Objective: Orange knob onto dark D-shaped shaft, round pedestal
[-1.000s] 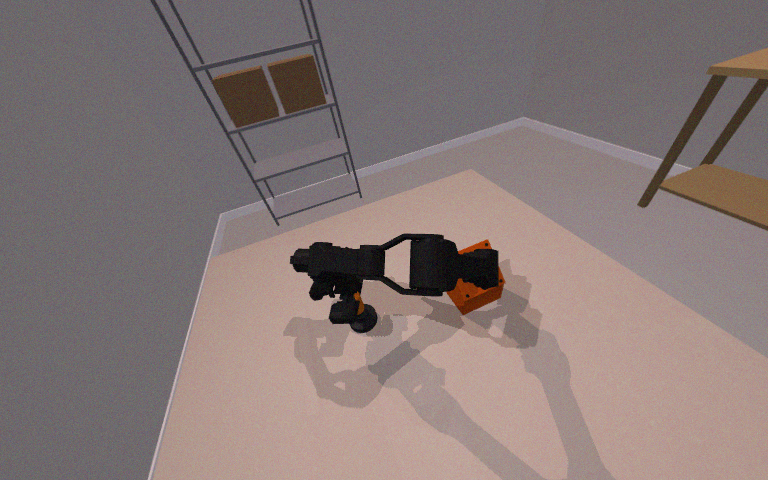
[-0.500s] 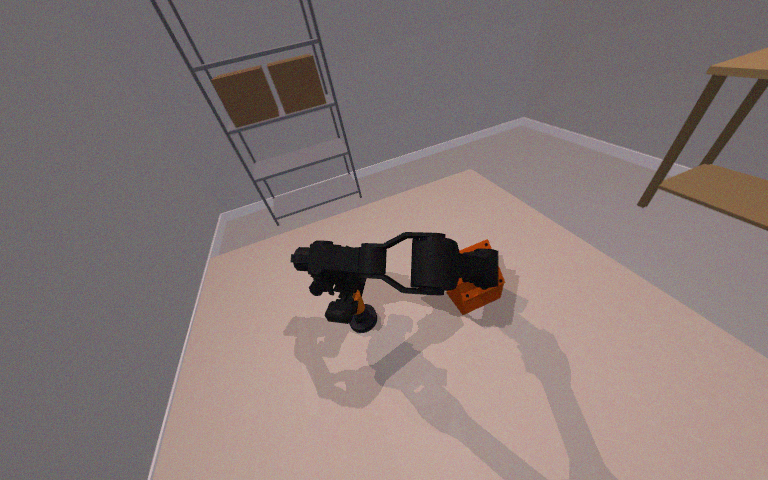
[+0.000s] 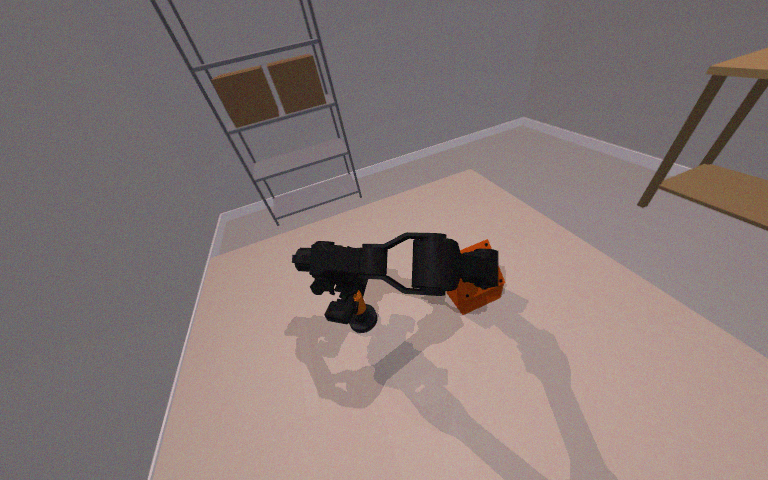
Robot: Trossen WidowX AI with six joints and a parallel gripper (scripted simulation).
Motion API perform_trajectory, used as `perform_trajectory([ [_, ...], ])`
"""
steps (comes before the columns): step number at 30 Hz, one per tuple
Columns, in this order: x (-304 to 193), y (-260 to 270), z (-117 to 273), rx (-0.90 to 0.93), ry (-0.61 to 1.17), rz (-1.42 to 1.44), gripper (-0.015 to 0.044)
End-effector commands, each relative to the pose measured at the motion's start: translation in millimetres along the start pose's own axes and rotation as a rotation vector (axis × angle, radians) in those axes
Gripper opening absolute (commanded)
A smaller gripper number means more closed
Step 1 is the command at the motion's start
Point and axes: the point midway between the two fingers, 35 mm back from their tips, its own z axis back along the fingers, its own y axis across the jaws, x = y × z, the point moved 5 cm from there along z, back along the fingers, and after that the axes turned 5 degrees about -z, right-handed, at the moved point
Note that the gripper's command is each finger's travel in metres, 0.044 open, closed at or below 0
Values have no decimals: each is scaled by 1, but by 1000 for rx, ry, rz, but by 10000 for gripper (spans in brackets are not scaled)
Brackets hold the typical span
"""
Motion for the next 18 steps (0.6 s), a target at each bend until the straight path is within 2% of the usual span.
perform_trajectory([
  [1, 2, 0, 1, 1, -4, -6, 0],
  [18, 6, 2, -1, 1, -4, -6, 0],
])
